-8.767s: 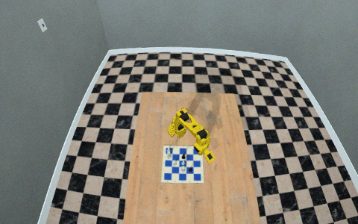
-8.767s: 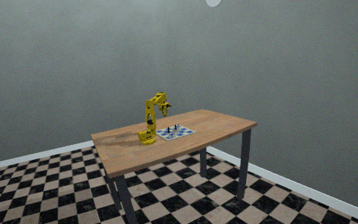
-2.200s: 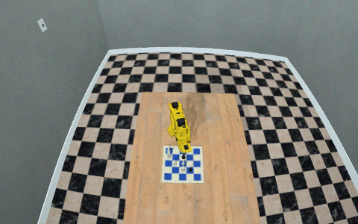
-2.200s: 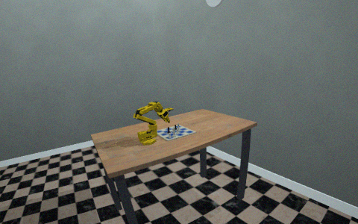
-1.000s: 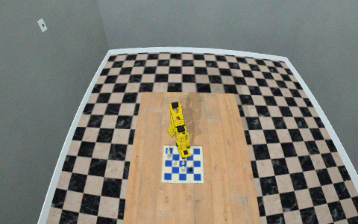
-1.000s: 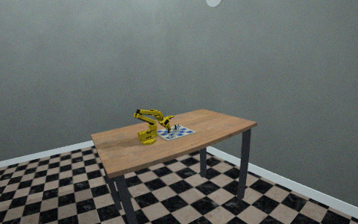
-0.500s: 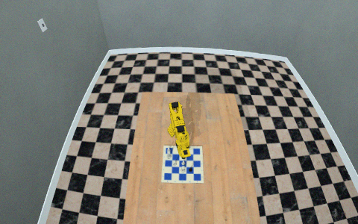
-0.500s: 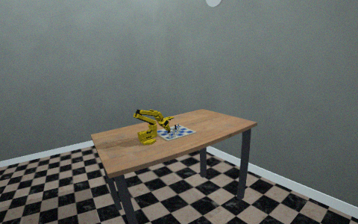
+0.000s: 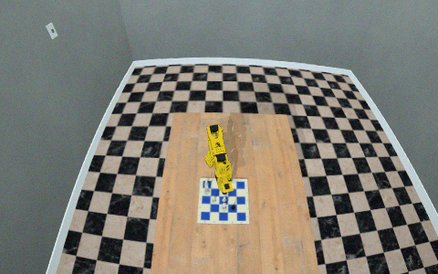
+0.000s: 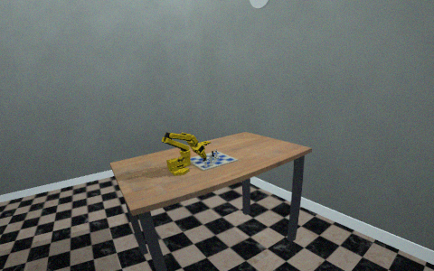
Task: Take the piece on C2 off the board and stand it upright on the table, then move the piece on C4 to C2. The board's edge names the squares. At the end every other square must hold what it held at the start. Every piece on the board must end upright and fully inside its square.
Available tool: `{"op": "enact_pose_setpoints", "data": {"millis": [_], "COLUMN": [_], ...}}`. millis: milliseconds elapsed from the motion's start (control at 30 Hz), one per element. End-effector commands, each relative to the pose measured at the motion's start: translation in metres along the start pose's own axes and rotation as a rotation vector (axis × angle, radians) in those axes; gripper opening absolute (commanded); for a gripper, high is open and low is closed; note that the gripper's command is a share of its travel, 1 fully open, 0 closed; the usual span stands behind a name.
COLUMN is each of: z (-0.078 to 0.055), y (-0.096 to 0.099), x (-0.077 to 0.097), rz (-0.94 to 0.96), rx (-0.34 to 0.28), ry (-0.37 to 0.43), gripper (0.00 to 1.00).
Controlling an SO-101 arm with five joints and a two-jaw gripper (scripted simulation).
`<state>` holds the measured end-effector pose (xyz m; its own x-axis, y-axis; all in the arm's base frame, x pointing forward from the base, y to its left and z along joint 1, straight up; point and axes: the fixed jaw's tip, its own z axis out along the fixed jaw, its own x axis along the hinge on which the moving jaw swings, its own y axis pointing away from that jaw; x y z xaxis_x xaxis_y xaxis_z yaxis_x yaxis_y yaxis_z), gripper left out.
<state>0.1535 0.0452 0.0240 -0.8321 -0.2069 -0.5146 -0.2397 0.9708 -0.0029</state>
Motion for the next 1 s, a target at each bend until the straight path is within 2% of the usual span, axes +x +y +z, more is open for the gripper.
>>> {"op": "enact_pose_setpoints", "data": {"millis": [0, 967], "z": [-0.0007, -0.0025], "y": [-0.0016, -0.0034], "x": [-0.0008, -0.0036], "rz": [0.015, 0.014], "rx": [0.005, 0.010], "ry": [0.000, 0.000], "gripper": [0.10, 0.10]}}
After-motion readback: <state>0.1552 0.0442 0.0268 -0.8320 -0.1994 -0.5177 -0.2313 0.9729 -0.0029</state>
